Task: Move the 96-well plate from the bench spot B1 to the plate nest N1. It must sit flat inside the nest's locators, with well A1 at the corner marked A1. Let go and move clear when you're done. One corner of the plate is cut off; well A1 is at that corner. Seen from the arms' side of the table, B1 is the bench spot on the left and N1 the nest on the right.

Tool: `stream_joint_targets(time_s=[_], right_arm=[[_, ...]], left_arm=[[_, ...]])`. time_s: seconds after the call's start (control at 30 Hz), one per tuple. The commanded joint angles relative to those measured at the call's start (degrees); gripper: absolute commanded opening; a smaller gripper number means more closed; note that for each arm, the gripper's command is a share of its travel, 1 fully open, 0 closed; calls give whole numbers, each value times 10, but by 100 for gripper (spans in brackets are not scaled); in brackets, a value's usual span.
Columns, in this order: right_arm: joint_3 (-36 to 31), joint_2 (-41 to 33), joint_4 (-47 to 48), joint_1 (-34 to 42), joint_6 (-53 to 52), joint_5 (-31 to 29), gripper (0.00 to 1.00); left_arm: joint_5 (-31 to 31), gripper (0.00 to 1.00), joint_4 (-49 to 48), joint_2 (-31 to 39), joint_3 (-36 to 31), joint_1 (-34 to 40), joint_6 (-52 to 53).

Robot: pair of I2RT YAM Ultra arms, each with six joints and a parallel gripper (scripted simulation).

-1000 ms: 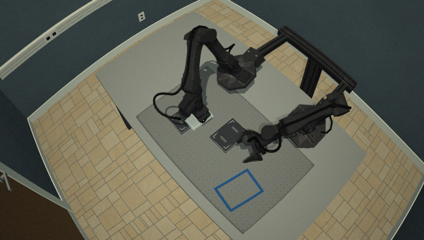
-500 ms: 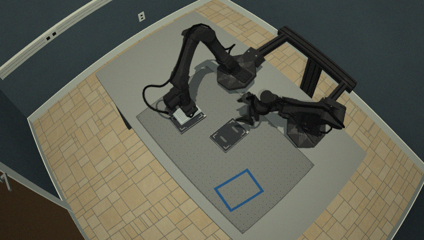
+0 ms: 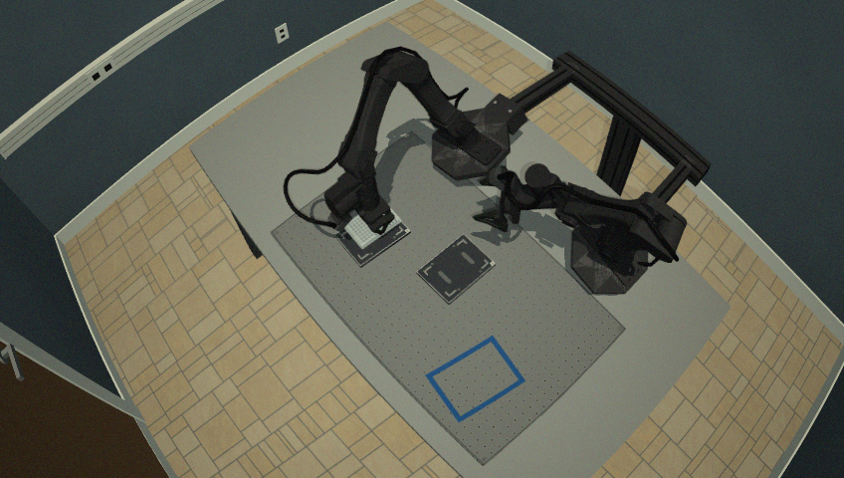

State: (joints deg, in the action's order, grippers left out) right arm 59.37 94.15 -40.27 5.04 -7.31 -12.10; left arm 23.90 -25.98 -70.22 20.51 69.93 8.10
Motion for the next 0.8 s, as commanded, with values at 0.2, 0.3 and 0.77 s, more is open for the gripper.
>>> stream_joint_targets(time_s=[0.2,0.3,0.77], right_arm=[[34,-7,-25,7,-1,0,78],[34,-6,-12,8,3,2,78],[12,12,23,-3,11,5,78]], left_arm=[[6,100,-4,-9,-9,6,-5],[6,100,-4,-8,-9,6,-5],[6,100,-4,-8,-9,6,-5]])
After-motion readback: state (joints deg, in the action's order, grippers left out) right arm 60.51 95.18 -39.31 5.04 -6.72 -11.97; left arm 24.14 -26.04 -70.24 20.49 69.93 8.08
